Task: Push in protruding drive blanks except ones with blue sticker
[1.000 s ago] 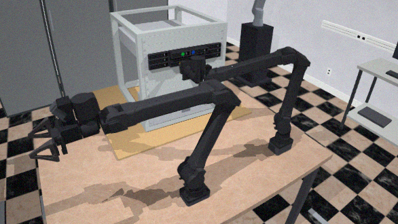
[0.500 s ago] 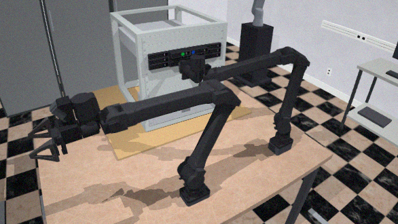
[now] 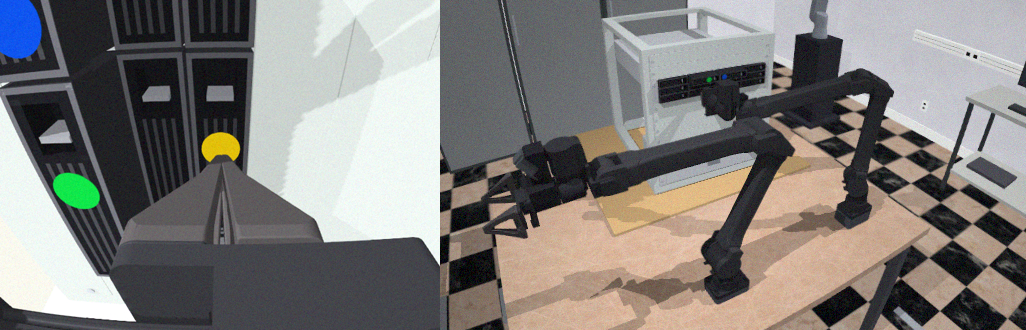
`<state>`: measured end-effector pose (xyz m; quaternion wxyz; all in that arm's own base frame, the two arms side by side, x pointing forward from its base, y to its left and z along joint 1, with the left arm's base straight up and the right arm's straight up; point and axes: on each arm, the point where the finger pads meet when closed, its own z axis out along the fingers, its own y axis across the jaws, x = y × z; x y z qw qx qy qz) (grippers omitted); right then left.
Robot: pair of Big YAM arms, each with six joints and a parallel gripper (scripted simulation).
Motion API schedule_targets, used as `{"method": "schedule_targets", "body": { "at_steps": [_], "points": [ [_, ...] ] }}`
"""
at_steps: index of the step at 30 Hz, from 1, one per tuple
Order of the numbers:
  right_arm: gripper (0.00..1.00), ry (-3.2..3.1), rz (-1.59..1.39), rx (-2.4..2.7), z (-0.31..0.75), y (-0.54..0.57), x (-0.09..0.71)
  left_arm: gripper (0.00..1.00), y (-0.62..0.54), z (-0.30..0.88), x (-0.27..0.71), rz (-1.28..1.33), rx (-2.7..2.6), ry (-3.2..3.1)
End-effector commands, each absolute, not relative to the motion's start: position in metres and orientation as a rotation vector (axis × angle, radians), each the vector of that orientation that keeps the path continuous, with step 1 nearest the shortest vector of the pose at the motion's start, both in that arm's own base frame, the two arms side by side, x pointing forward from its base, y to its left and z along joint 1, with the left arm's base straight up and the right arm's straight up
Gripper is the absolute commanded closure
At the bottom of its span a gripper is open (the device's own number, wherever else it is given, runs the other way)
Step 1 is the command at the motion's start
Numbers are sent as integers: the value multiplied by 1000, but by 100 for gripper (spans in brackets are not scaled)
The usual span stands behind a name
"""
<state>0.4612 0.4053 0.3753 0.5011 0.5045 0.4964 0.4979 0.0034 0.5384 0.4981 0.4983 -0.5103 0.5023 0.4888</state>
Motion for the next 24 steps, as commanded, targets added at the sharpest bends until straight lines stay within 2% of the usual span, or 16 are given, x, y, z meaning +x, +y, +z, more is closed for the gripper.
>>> {"method": "schedule_targets", "body": {
  "at_steps": [1, 10, 24],
  "points": [
    [100, 1148, 1230, 1224, 411, 403, 473, 0, 545, 501, -2, 1212, -1212, 1207],
    [100, 1152, 1223, 1223, 408, 400, 470, 0, 545, 501, -2, 1212, -1212, 1207],
    [100, 1179, 1227, 1218, 391, 403, 376, 0, 545, 501, -2, 1212, -1212, 1207]
  ]
}}
